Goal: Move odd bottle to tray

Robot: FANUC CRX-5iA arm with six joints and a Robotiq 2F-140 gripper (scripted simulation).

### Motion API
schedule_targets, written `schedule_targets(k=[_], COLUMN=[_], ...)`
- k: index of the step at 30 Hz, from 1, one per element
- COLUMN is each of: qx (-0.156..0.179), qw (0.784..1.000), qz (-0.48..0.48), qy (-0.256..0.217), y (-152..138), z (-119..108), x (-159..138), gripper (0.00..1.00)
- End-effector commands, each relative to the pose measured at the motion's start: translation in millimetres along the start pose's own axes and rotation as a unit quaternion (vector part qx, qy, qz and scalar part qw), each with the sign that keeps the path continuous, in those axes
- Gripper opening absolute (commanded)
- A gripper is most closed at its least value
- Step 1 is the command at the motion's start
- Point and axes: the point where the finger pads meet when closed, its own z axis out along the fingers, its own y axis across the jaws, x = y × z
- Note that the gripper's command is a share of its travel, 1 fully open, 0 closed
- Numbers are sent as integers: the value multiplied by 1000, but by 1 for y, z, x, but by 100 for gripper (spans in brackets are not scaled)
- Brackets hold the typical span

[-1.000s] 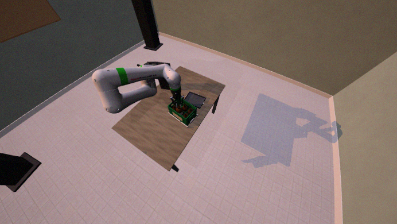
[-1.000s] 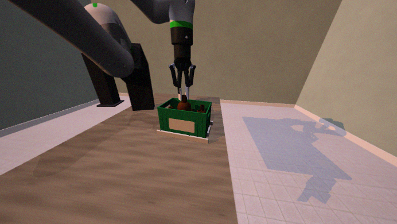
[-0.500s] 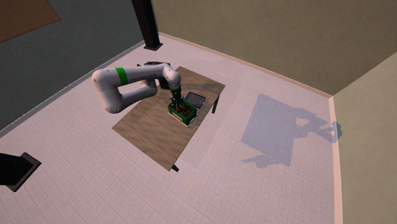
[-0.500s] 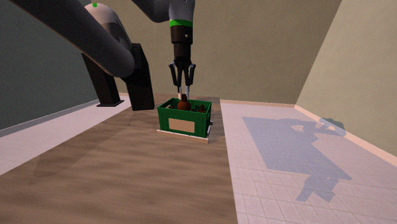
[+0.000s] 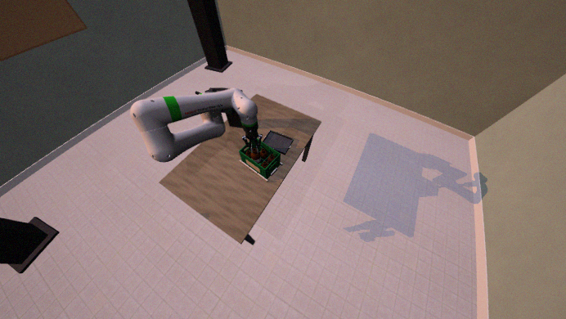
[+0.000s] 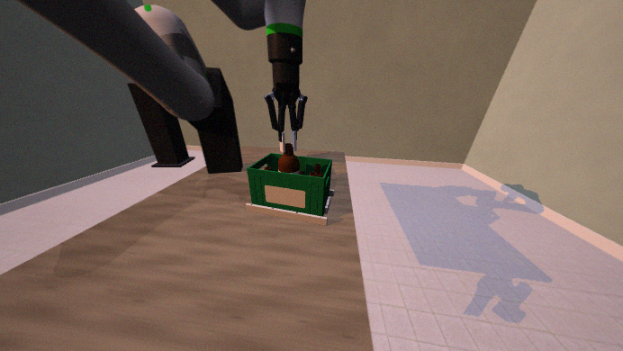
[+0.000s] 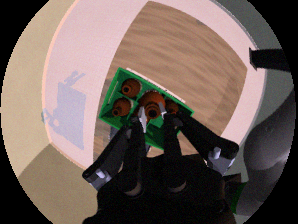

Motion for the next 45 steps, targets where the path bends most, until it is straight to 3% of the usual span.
schedule_targets(k=[1, 21, 45], qx=[1, 1, 1], qw=[1000, 1000, 1000], qz=[0, 0, 0], qy=[0, 0, 0], y=[0, 0, 0], z=[-5, -21, -23], x=[0, 0, 0], gripper=[10, 10, 10])
